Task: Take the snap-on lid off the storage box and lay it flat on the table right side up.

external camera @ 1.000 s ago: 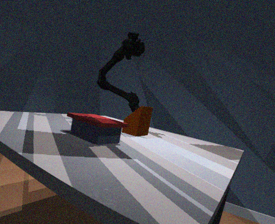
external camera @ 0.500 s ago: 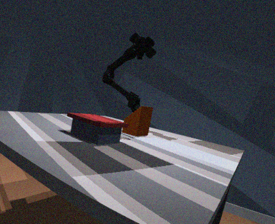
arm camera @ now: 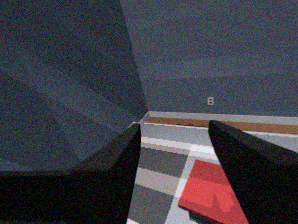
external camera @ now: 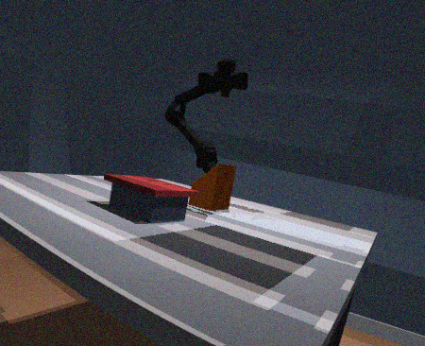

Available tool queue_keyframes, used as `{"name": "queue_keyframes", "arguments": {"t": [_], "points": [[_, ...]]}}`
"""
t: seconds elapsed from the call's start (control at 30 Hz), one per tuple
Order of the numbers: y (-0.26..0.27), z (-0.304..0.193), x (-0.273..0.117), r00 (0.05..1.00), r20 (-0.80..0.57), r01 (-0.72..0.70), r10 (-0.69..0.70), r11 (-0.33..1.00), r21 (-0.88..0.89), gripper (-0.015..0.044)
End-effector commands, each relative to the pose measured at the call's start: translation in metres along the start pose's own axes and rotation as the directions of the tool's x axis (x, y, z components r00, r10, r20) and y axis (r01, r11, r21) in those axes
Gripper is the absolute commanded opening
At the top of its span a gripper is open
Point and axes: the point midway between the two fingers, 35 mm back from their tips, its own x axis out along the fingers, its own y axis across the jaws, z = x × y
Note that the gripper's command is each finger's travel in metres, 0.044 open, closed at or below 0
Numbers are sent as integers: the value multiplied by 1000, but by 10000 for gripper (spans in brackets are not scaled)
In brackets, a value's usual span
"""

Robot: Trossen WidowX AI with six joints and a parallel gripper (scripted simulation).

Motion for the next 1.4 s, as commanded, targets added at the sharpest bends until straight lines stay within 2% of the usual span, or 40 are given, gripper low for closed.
{"name": "queue_keyframes", "arguments": {"t": [0.0,0.13,0.2,0.4,0.47,0.63,0.87,1.37], "points": [[-9,-55,48,982,-132,171,-134,928,330,235],[-16,-76,63,967,-181,246,-182,854,459,235],[-24,-98,76,947,-227,317,-226,759,569,235],[-42,-145,97,894,-322,442,-310,505,741,235],[-46,-153,100,883,-339,459,-325,452,764,235],[-67,-202,110,810,-428,515,-400,138,846,235],[-88,-252,110,722,-513,486,-464,-188,854,235],[-89,-258,111,717,-518,483,-466,-202,852,235]]}}
